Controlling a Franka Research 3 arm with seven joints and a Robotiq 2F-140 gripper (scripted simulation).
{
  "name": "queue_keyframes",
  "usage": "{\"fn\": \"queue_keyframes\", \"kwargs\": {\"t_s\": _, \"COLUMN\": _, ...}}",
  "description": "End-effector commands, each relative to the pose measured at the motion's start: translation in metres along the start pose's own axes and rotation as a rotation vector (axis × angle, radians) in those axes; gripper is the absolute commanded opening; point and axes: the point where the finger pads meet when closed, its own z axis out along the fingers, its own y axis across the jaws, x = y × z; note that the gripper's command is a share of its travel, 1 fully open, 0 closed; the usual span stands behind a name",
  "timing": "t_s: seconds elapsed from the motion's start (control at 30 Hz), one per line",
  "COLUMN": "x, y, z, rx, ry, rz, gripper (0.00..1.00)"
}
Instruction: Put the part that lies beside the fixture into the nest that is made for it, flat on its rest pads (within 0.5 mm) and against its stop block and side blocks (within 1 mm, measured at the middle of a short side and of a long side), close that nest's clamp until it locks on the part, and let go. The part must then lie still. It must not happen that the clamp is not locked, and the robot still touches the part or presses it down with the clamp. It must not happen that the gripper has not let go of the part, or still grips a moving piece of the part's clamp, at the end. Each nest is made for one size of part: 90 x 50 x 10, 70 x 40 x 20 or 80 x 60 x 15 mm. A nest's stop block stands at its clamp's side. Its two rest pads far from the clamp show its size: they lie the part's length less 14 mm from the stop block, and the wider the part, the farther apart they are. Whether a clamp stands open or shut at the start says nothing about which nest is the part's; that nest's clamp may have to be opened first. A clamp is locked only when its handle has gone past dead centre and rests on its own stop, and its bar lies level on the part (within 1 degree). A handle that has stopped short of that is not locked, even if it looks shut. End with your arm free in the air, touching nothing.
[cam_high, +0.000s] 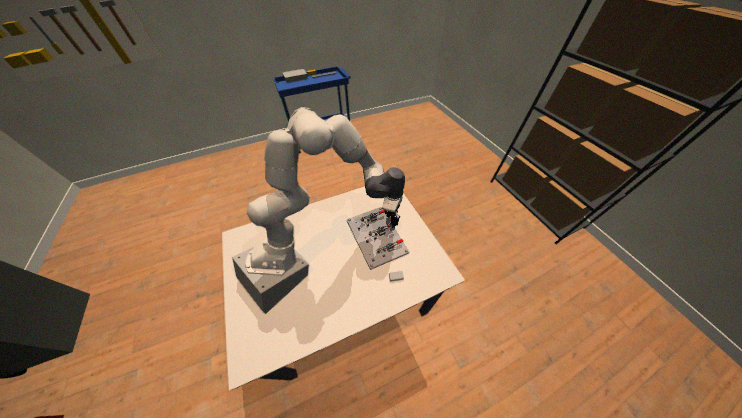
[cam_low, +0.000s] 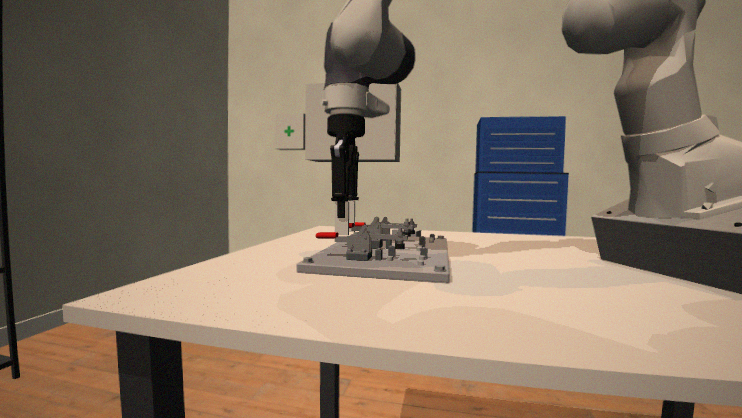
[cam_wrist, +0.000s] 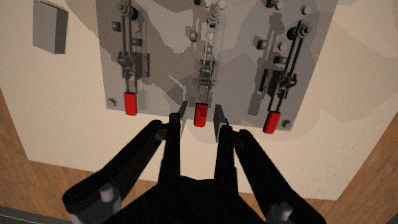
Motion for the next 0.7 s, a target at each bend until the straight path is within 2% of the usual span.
{"fn": "queue_keyframes", "kwargs": {"t_s": 0.0, "x": -0.0018, "y": -0.0013, "z": -0.0008, "rx": 0.001, "ry": -0.003, "rz": 0.010, "gripper": 0.28}}
{"fn": "queue_keyframes", "kwargs": {"t_s": 0.53, "x": -0.0018, "y": -0.0013, "z": -0.0008, "rx": 0.001, "ry": -0.003, "rz": 0.010, "gripper": 0.28}}
{"fn": "queue_keyframes", "kwargs": {"t_s": 0.57, "x": -0.0018, "y": -0.0013, "z": -0.0008, "rx": 0.001, "ry": -0.003, "rz": 0.010, "gripper": 0.00}}
{"fn": "queue_keyframes", "kwargs": {"t_s": 0.67, "x": -0.0018, "y": -0.0013, "z": -0.0008, "rx": 0.001, "ry": -0.003, "rz": 0.010, "gripper": 0.00}}
